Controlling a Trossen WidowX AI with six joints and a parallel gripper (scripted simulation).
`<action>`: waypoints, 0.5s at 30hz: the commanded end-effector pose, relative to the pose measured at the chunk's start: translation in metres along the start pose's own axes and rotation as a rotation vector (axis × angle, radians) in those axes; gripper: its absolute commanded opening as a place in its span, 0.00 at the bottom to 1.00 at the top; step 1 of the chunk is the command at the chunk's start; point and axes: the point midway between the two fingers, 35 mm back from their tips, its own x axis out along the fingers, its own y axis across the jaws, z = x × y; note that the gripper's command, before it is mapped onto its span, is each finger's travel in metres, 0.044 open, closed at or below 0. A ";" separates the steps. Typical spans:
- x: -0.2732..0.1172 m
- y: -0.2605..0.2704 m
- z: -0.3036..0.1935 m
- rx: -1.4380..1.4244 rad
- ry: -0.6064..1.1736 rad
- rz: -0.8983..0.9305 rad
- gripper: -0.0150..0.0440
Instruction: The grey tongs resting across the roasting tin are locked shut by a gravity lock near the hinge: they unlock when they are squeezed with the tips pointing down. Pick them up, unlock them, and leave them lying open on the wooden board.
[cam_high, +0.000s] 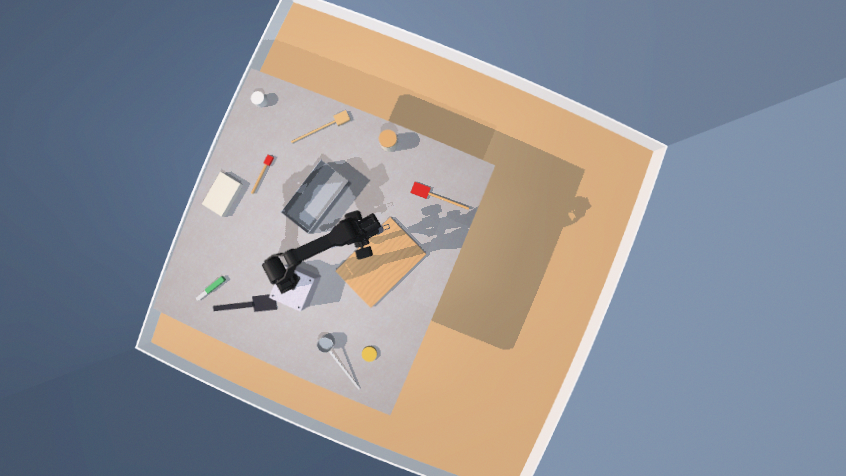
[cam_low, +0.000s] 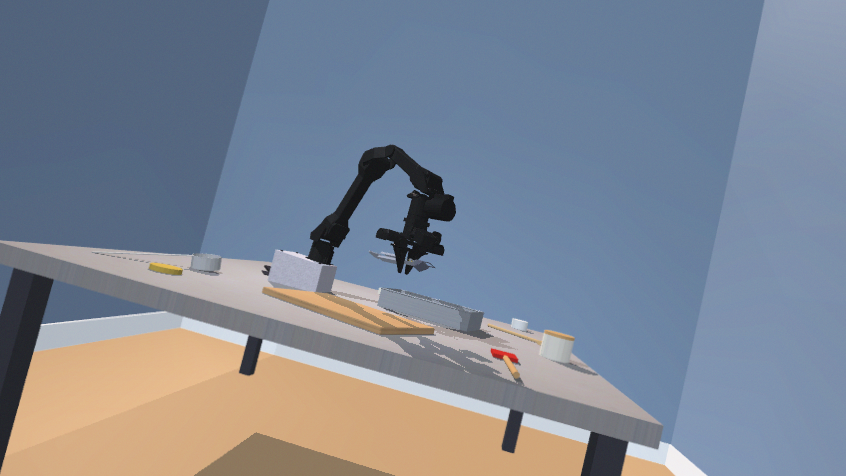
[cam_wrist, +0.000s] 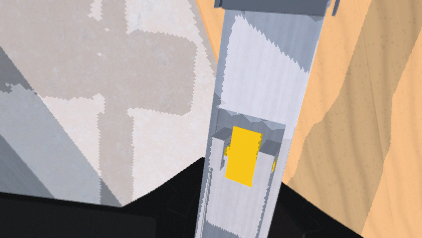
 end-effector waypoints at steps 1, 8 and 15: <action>-0.003 -0.018 0.007 -0.071 -0.008 0.008 0.00; -0.003 -0.056 0.015 -0.203 -0.008 0.004 0.00; -0.003 -0.095 0.018 -0.334 -0.008 0.002 0.00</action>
